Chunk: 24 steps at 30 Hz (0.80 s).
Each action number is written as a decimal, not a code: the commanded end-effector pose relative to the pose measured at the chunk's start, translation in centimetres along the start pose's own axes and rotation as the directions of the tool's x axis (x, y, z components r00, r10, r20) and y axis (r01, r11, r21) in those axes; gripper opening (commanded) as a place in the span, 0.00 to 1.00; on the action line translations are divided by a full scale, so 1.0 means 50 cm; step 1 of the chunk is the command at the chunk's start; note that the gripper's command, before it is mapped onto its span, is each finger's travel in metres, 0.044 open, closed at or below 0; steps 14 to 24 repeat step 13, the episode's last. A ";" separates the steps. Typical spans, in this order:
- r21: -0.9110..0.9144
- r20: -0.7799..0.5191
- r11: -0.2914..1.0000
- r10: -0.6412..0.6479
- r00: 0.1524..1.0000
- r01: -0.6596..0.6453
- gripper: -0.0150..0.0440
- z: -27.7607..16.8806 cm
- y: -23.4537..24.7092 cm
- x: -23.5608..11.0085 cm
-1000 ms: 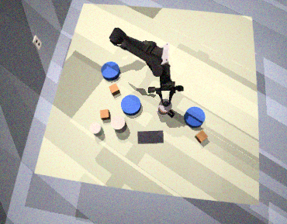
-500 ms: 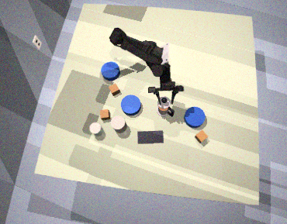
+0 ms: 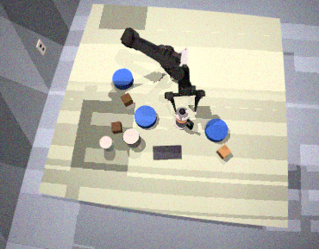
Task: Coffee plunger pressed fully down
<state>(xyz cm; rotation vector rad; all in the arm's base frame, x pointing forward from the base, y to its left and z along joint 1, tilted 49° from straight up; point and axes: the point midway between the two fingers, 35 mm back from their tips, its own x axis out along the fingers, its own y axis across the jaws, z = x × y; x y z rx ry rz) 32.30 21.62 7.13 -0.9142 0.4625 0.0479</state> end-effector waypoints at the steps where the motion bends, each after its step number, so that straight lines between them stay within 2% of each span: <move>1: 0.019 0.014 1.000 -0.008 1.000 0.008 1.00 0.064 -0.021 -0.065; 24: 0.019 0.014 1.000 -0.009 1.000 0.008 1.00 0.064 -0.020 -0.068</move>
